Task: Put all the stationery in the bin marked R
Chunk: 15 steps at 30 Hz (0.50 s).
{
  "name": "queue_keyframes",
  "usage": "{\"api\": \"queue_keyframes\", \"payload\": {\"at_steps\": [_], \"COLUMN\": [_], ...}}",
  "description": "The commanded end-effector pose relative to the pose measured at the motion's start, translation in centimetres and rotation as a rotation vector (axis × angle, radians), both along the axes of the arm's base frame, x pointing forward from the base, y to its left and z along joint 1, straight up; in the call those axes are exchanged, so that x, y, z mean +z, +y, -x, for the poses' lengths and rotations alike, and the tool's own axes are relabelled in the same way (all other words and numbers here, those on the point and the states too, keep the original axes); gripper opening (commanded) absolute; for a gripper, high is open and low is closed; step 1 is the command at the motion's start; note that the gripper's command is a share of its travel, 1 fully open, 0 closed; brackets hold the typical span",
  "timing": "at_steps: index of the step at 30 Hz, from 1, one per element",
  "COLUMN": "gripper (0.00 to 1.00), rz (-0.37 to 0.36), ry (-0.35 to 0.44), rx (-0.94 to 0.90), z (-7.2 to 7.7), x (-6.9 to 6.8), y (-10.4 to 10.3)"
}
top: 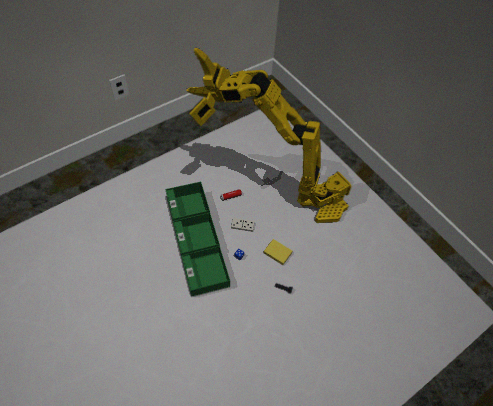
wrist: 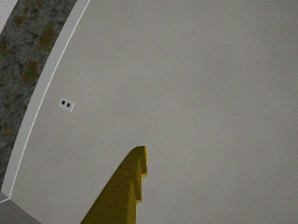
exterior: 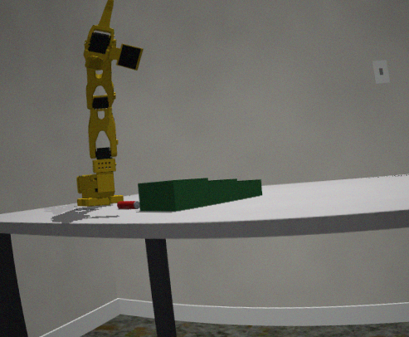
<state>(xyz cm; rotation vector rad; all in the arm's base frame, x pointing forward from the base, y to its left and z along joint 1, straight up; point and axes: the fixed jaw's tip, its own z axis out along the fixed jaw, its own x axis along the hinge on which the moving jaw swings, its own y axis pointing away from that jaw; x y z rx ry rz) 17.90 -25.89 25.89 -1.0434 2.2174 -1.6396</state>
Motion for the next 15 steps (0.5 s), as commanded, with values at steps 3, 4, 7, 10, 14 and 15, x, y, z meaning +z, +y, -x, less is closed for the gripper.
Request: {"api": "queue_keyframes", "payload": {"at_steps": [3,4,7,10,14,15], "gripper": [1.0,1.0,1.0,1.0,1.0,1.0], "rz": [-0.044,-0.044,-0.11,-0.192,-0.326,-0.363], "ry": [-0.051,-0.051,-0.075,-0.102,-0.135,-0.143], "rx": [0.013,0.013,0.02,0.024,0.024,0.022], "z": [-0.7,-0.7,-1.3,-2.0,-3.0,-3.2], "x": [0.2,0.2,-0.4,-1.2,-2.5,-2.8], "y": [1.2,1.2,2.1,3.3,5.3,5.9]}}
